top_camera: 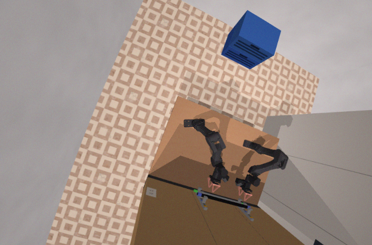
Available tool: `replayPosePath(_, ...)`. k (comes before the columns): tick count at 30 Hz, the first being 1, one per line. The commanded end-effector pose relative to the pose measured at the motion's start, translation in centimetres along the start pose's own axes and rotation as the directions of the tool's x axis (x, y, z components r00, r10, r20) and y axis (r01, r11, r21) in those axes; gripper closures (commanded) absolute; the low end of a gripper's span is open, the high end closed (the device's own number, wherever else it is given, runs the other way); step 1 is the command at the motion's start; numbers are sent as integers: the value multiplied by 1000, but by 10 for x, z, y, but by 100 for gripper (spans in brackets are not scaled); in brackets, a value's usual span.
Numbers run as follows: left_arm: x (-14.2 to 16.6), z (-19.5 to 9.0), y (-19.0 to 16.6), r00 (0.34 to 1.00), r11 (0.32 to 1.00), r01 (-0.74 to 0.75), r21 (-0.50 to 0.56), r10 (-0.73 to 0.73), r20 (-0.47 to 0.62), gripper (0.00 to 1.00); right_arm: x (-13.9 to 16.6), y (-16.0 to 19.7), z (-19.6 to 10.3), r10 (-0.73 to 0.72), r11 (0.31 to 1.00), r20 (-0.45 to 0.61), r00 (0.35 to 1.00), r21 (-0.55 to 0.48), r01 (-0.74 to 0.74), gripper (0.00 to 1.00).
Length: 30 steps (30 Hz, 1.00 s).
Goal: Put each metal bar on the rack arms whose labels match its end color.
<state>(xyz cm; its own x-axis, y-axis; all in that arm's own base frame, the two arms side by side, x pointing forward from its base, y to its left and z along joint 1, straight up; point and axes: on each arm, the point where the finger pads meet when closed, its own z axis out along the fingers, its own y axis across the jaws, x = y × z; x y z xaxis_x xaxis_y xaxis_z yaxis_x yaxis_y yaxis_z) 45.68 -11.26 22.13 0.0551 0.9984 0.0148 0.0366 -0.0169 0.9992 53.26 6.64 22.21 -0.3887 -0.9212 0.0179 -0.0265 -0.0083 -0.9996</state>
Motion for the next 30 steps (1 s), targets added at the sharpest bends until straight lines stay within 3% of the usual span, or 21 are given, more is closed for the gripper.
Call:
replayPosePath(1,-3,-6,14,1000,999,16,-40,-15,3,13,0,-13,-7,19,1000,5,1000,20,-19,14)
replayPosePath(30,-3,-10,14,1000,999,16,-40,-15,3,0,0,-12,-11,19,1000,5,1000,20,-19,0)
